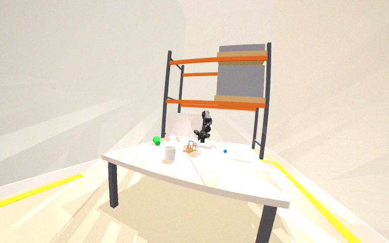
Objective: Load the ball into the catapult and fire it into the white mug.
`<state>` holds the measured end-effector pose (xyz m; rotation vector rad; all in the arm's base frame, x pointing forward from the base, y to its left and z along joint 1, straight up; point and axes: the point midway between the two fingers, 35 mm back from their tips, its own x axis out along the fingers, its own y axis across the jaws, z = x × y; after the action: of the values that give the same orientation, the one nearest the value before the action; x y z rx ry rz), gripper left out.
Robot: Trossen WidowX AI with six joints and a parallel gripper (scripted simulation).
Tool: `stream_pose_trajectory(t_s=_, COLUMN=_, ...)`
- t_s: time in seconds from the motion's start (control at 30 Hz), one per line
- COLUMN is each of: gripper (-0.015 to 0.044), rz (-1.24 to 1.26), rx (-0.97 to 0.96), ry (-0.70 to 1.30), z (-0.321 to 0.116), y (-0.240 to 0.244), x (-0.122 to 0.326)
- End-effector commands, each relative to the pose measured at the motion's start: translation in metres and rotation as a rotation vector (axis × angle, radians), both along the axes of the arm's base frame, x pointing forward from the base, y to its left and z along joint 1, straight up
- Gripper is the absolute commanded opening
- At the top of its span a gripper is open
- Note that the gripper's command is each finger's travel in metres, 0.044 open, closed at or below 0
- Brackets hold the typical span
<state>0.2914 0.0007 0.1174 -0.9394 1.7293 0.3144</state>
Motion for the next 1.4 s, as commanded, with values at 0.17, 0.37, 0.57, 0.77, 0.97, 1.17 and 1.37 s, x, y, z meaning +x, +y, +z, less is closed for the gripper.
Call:
stream_pose_trajectory(t_s=0.17, gripper=0.0, rz=0.206, rx=-0.123, ry=0.226, z=-0.005, y=0.004, x=-0.048)
stream_pose_trajectory(t_s=0.37, gripper=0.0, rz=0.336, rx=-0.202, ry=0.36, z=-0.003, y=0.003, x=-0.074)
stream_pose_trajectory(t_s=0.57, gripper=0.0, rz=0.351, rx=-0.212, ry=0.375, z=-0.003, y=0.003, x=-0.076)
stream_pose_trajectory(t_s=0.77, gripper=0.0, rz=0.351, rx=-0.212, ry=0.375, z=-0.007, y=0.003, x=-0.076)
stream_pose_trajectory(t_s=0.97, gripper=0.0, rz=0.351, rx=-0.211, ry=0.375, z=-0.016, y=0.004, x=-0.074)
stream_pose_trajectory(t_s=1.17, gripper=0.0, rz=0.351, rx=-0.211, ry=0.375, z=-0.026, y=0.004, x=-0.073)
stream_pose_trajectory(t_s=1.37, gripper=0.0, rz=0.351, rx=-0.211, ry=0.375, z=-0.036, y=0.004, x=-0.072)
